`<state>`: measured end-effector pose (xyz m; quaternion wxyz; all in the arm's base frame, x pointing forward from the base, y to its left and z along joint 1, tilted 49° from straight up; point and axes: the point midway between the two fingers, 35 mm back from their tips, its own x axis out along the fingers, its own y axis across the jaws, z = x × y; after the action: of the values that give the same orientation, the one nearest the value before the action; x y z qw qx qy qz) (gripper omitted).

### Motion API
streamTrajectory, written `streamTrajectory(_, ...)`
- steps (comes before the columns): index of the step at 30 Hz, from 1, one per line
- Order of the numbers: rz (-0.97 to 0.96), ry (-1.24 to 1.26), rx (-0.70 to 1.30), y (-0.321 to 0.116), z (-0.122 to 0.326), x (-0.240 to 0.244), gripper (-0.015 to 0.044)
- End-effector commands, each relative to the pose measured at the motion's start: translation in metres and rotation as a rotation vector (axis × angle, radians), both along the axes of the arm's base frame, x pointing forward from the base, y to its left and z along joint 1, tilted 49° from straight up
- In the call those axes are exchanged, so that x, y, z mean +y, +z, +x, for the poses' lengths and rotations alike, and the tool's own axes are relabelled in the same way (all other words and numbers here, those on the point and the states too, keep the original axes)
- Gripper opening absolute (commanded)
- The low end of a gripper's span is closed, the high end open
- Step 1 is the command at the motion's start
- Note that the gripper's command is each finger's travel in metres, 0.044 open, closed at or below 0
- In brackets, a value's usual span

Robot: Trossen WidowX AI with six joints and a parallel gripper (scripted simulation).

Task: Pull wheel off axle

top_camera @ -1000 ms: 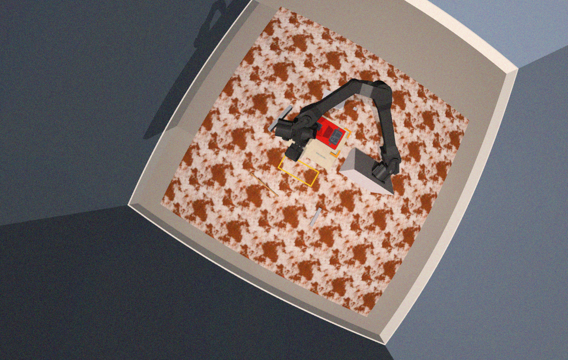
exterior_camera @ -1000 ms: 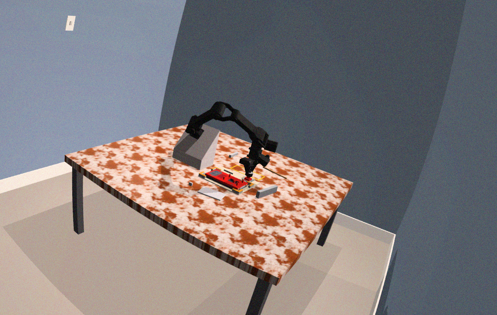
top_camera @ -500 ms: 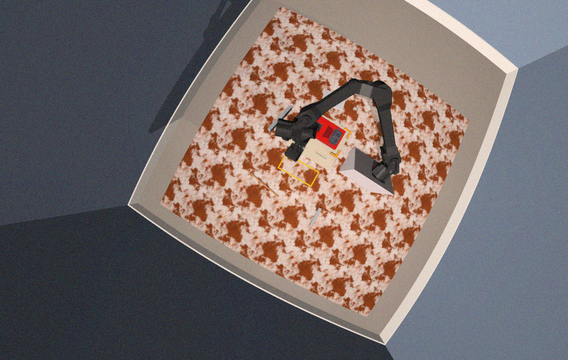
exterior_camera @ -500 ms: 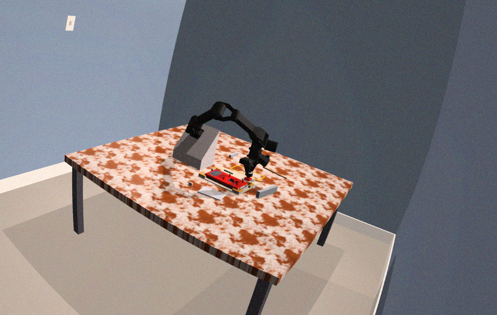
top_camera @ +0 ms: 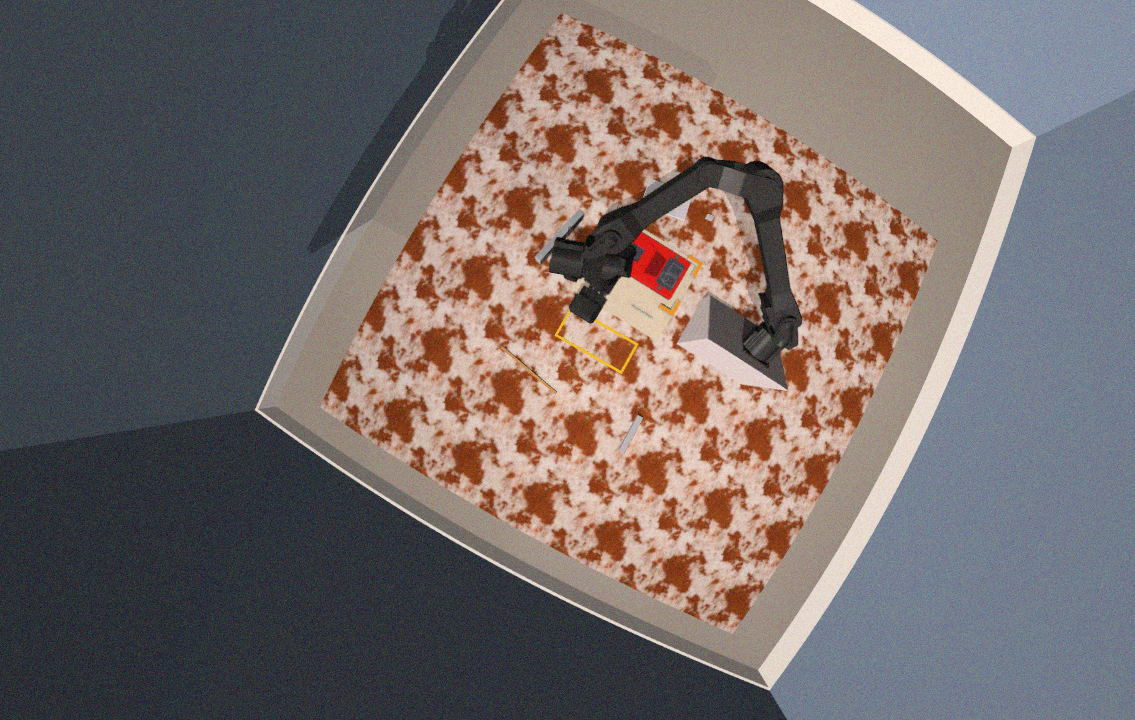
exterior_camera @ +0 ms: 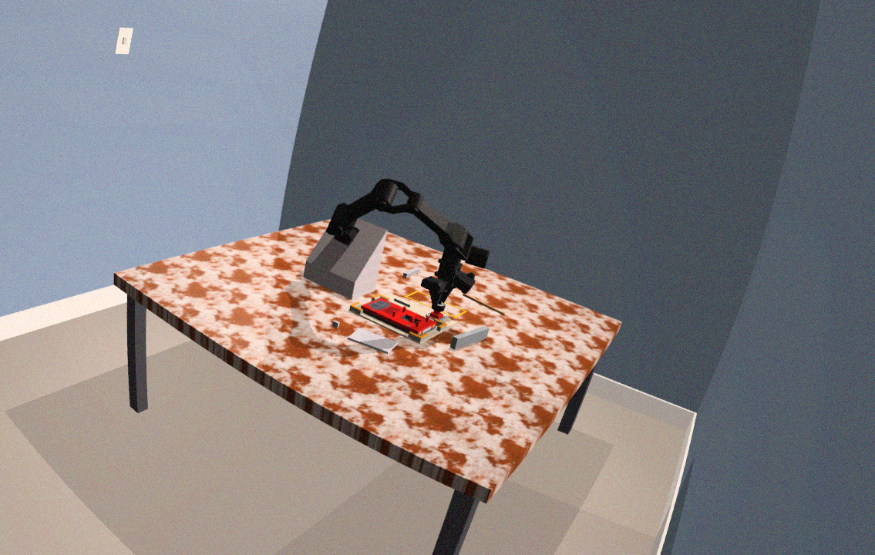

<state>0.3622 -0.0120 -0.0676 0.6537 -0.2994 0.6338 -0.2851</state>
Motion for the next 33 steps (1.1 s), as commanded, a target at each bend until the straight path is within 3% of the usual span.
streamTrajectory(1,0.001,0.059,0.007,0.016,-0.001,0.024,0.0000)
streamTrajectory(18,0.002,0.059,0.008,0.040,-0.010,0.050,0.0000)
streamTrajectory(33,0.009,0.060,0.010,-0.034,-0.059,0.111,0.0000)
